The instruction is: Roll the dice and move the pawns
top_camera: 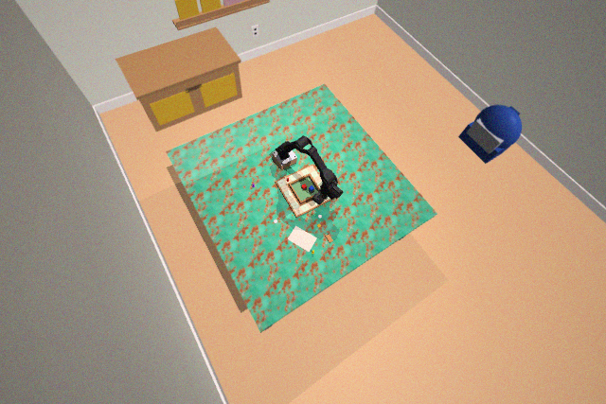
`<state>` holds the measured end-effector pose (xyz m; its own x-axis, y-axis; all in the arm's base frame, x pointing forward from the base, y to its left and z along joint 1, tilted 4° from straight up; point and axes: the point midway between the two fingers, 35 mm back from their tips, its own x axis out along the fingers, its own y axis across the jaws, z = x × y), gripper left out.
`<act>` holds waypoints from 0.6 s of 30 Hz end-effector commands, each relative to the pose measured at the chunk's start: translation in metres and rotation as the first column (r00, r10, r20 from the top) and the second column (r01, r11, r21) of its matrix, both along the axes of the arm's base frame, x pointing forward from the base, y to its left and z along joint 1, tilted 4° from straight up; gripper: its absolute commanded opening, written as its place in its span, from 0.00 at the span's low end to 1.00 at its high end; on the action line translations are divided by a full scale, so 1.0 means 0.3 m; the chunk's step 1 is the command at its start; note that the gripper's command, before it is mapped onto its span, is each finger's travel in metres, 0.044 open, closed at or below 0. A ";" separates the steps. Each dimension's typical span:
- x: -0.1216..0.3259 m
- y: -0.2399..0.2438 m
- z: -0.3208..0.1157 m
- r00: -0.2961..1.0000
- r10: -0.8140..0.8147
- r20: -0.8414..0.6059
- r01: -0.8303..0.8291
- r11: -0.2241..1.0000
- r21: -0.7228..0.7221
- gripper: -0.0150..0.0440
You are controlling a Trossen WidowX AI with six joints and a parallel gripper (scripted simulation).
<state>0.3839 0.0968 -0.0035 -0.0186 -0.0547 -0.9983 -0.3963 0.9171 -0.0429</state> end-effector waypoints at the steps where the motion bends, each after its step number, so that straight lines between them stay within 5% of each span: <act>1: 0.000 0.001 -0.011 1.000 -0.003 0.002 0.003 1.000 0.005 0.25; 12: -0.001 -0.001 -0.059 1.000 -0.003 0.002 0.003 1.000 0.004 0.25; 18: 0.006 -0.001 -0.041 1.000 -0.002 0.010 0.002 1.000 0.003 0.52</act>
